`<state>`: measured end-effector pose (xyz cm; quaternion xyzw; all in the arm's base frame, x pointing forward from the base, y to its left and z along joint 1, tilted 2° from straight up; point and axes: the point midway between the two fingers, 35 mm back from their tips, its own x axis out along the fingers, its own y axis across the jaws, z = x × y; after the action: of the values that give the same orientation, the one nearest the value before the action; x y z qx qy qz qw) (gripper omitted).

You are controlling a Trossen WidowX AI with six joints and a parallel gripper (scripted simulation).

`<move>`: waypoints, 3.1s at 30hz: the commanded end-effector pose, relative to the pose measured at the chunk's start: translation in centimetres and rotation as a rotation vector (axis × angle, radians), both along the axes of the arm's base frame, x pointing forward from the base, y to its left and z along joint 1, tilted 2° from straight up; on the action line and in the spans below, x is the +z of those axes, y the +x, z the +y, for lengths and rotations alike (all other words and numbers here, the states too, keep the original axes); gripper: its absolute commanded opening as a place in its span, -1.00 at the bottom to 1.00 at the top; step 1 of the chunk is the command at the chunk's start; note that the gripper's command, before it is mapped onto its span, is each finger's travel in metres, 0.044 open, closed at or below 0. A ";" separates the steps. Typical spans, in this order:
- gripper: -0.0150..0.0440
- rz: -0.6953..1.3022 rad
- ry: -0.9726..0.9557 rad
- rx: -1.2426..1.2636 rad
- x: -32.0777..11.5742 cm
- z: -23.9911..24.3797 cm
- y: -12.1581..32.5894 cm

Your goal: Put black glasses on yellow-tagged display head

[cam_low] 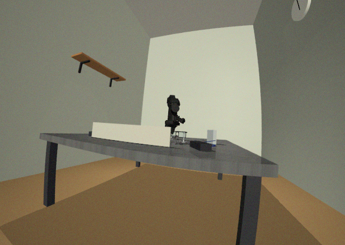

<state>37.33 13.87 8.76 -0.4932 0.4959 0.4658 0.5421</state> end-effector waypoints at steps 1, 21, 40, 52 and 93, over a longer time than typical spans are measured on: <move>-0.49 0.001 -0.004 -0.002 0.0 -0.6 0.2; -0.49 0.001 -0.006 -0.002 0.0 -2.4 0.7; -0.49 0.001 -0.006 -0.002 0.0 -2.9 0.7; -0.49 0.001 -0.006 -0.002 0.0 -2.8 0.7; -0.49 -0.027 -0.025 -0.331 6.6 0.0 -0.9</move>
<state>36.91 13.42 15.27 -0.4377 0.5499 0.3879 0.5963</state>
